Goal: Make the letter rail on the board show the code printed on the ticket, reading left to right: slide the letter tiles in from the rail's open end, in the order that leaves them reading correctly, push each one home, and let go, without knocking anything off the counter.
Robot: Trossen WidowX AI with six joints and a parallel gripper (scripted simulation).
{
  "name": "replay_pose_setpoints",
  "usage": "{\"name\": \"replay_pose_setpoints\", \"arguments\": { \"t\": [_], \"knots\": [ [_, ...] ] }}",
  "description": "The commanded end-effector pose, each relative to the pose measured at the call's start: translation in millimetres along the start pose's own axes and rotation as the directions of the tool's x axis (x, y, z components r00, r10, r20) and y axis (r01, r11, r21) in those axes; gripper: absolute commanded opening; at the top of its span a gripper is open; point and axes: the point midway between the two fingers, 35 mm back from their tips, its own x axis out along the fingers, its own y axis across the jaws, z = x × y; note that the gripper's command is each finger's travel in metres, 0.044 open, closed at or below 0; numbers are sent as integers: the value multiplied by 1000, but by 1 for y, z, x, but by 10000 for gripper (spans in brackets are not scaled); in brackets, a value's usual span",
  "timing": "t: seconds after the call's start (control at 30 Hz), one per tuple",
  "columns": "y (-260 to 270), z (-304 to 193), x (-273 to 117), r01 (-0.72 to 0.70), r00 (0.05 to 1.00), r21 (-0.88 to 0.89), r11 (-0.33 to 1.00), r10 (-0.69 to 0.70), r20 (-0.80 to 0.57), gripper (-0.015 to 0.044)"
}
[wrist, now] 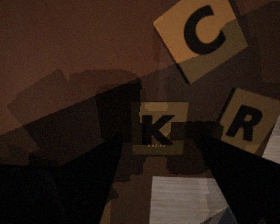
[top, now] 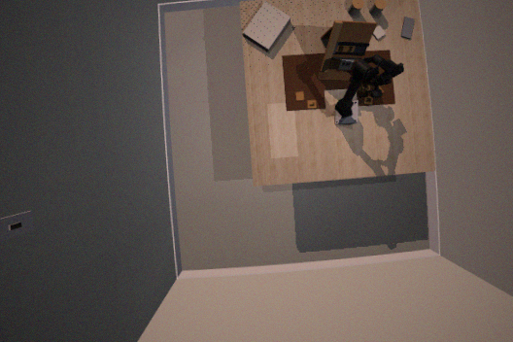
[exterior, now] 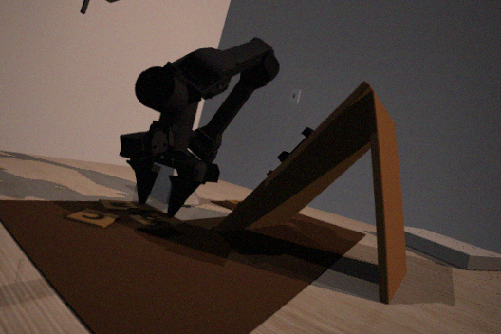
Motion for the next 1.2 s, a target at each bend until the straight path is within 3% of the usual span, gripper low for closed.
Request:
{"name": "replay_pose_setpoints", "arguments": {
  "t": [0.0,1.17],
  "knots": [
    [0,-1,2,-2,1000,7,1000,2,-3,340],
    [0,-1,20,-3,1000,7,1000,3,-4,340]
  ]
}}
